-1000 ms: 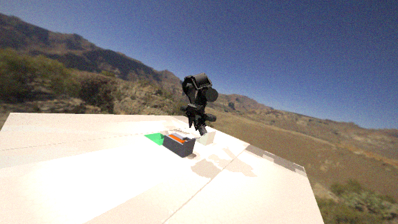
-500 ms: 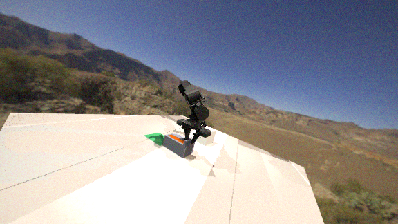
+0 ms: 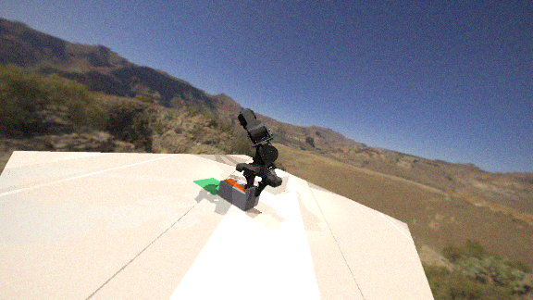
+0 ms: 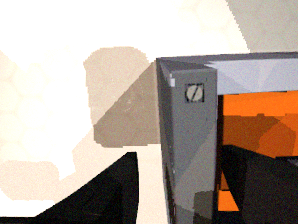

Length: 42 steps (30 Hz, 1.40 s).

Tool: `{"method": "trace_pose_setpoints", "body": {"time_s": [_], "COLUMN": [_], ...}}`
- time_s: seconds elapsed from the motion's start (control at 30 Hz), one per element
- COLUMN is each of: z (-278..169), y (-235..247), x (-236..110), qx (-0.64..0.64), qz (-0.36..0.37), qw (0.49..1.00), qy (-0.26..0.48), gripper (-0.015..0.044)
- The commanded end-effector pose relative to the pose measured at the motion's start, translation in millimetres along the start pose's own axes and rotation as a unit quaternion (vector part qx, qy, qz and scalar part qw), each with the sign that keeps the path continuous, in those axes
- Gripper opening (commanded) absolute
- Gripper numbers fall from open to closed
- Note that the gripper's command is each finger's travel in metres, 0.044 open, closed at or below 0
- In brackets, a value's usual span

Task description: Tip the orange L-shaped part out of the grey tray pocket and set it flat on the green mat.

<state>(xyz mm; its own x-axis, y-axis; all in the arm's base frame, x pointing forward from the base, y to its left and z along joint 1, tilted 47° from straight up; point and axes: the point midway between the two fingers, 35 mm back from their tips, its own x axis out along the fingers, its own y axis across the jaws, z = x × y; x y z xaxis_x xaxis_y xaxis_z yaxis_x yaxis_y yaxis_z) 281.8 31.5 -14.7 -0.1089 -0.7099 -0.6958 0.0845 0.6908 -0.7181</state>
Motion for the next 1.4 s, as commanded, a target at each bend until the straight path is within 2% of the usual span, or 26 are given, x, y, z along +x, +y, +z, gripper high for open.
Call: {"method": "trace_pose_setpoints", "body": {"time_s": [0.0,0.3,0.83,1.37], "z": [0.6,0.0,0.0,0.0], "y": [-3.6,-4.2,-4.2,8.1], "x": [8.2,21.9,22.2,8.1], "qx": [-0.001,-0.001,-0.001,-0.001], "qz": [-0.005,-0.006,-0.006,-0.005], "qw": [1.0,1.0,1.0,1.0], "qy": [0.001,0.001,0.001,0.001], "gripper": [0.018,0.018,0.018,0.018]}}
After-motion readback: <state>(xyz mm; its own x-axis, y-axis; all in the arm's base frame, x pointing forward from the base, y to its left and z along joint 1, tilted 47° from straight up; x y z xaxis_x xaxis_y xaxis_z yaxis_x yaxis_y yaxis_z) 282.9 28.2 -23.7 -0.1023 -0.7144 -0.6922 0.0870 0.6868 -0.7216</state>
